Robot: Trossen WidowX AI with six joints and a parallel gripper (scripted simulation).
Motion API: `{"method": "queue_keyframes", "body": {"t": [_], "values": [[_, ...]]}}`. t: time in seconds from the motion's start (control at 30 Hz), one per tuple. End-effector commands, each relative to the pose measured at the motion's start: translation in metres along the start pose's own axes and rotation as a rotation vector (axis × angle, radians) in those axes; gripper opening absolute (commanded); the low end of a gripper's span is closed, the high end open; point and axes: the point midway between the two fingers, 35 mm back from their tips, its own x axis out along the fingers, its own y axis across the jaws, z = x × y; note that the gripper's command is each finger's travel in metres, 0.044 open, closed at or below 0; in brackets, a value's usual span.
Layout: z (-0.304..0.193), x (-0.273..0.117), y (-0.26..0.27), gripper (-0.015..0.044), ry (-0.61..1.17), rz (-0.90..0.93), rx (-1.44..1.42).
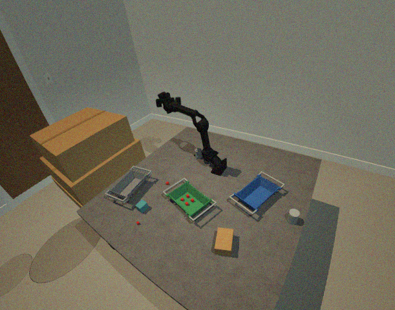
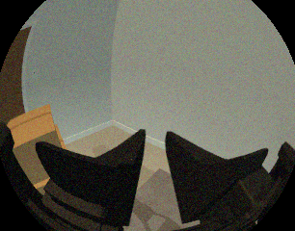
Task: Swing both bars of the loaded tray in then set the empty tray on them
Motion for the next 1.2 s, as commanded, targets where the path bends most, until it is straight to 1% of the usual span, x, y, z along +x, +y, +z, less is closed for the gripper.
{"method": "queue_keyframes", "body": {"t": [0.0,0.1,0.2,0.3,0.43,0.6,0.8,1.0,1.17], "values": [[-0.061,0.012,0.025,0.0089,0.192,0.095,-0.077],[-0.106,0.012,0.045,0.0089,0.325,0.156,-0.126],[-0.15,0.004,0.066,0.0089,0.455,0.223,-0.182],[-0.195,-0.015,0.087,0.0089,0.584,0.3,-0.247],[-0.249,-0.053,0.111,0.0089,0.744,0.414,-0.349],[-0.302,-0.12,0.135,0.0089,0.92,0.588,-0.49],[-0.342,-0.217,0.145,0.0089,1.085,0.824,-0.676],[-0.366,-0.315,0.13,0.0089,1.175,1.036,-0.925],[-0.371,-0.394,0.099,0.0089,1.183,1.222,-1.164]]}}
